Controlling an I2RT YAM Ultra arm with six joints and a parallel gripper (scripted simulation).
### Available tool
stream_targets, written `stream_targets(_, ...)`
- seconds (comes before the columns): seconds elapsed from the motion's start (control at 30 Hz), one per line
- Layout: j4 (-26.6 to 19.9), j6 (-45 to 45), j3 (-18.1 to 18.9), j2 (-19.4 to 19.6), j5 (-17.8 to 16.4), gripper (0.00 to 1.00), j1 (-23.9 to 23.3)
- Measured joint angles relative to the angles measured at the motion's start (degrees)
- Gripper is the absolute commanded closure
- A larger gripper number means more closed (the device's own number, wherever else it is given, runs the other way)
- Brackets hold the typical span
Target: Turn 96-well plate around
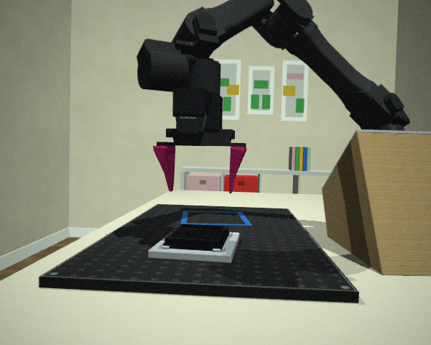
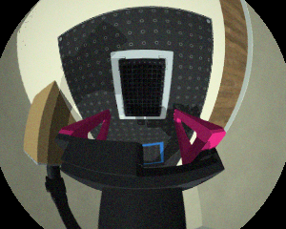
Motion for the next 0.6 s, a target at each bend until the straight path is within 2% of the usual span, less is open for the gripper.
stream_targets(0.3,0.04,-0.04,0.0,0.0,0.0,0.0,0.0)
stream_targets(0.6,2.23,-0.83,-1.14,1.05,0.02,0.0,-0.63)
